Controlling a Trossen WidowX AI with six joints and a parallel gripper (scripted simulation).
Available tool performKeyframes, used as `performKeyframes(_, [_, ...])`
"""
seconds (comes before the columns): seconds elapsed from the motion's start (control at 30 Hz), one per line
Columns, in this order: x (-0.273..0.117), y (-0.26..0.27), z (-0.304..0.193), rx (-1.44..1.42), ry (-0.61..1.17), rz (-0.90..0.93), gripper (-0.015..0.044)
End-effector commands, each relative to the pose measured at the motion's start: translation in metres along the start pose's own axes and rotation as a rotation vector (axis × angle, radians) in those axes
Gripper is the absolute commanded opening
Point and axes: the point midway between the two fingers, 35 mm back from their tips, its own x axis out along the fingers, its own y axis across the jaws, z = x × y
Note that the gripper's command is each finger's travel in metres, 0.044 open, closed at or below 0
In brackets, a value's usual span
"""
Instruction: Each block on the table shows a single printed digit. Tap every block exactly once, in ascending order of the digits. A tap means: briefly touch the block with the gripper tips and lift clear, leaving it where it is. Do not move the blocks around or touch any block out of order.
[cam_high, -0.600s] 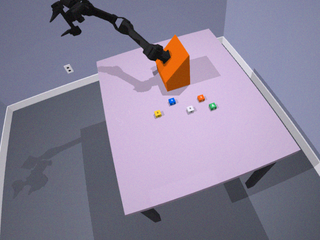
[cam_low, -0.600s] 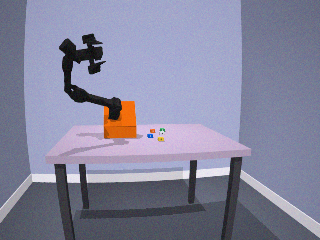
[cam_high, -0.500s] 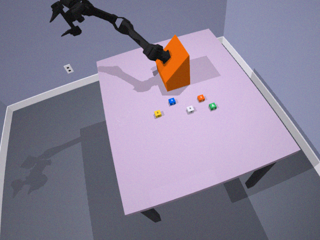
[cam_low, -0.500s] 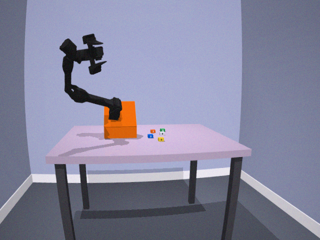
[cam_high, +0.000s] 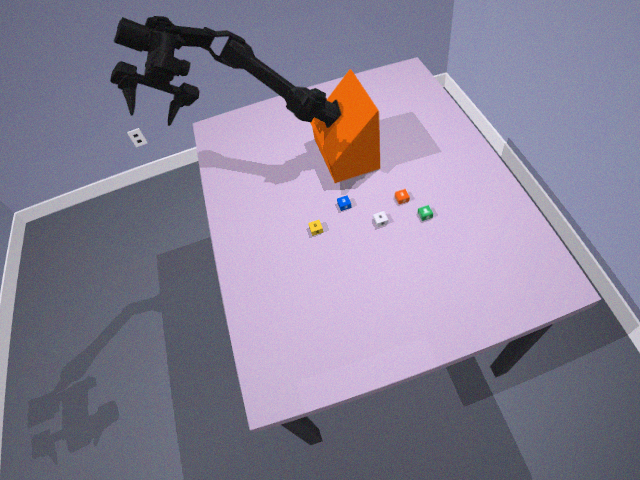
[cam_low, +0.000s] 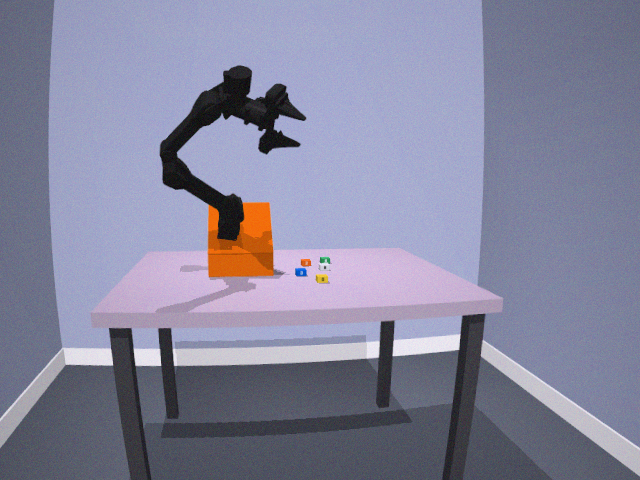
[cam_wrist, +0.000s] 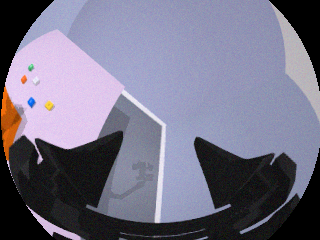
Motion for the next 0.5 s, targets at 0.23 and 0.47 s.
performKeyframes(0.23, [0.113,0.139,0.068,0.258,0.225,0.435,0.04])
performKeyframes(0.47, [0.146,0.244,0.084,0.38,0.494,0.615,0.04])
